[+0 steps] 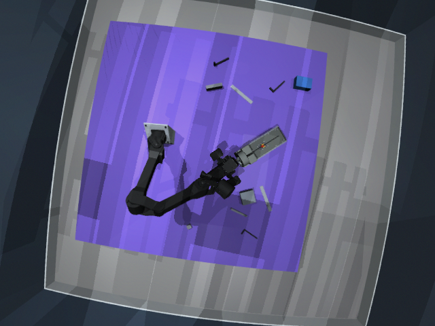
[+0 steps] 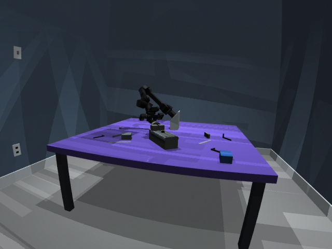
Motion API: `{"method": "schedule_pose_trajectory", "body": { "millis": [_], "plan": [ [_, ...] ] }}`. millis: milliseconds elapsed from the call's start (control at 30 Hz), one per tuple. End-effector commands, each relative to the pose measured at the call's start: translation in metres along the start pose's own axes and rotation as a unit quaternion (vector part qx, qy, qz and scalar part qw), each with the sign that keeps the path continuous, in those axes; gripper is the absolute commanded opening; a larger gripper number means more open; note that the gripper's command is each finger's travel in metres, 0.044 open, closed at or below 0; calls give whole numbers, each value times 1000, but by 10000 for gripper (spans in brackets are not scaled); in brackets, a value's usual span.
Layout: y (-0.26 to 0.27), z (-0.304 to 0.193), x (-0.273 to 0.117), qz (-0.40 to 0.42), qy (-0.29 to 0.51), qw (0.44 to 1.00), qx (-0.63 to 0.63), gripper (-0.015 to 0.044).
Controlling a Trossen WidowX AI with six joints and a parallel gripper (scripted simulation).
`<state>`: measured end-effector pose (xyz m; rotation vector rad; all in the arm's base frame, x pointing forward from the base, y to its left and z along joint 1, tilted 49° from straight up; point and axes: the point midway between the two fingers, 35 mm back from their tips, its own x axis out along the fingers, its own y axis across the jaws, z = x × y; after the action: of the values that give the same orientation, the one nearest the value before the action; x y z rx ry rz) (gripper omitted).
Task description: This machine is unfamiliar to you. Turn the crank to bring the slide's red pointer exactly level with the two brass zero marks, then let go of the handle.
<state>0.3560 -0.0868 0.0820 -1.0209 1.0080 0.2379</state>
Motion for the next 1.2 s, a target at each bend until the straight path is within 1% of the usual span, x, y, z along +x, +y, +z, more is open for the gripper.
{"method": "schedule_pose_trajectory", "body": {
  "millis": [0,1167],
  "plan": [
    [-9,2,-3,-10,-4,1000,1,0],
    [-14,2,-2,-11,-4,1000,1,0]
  ]
}}
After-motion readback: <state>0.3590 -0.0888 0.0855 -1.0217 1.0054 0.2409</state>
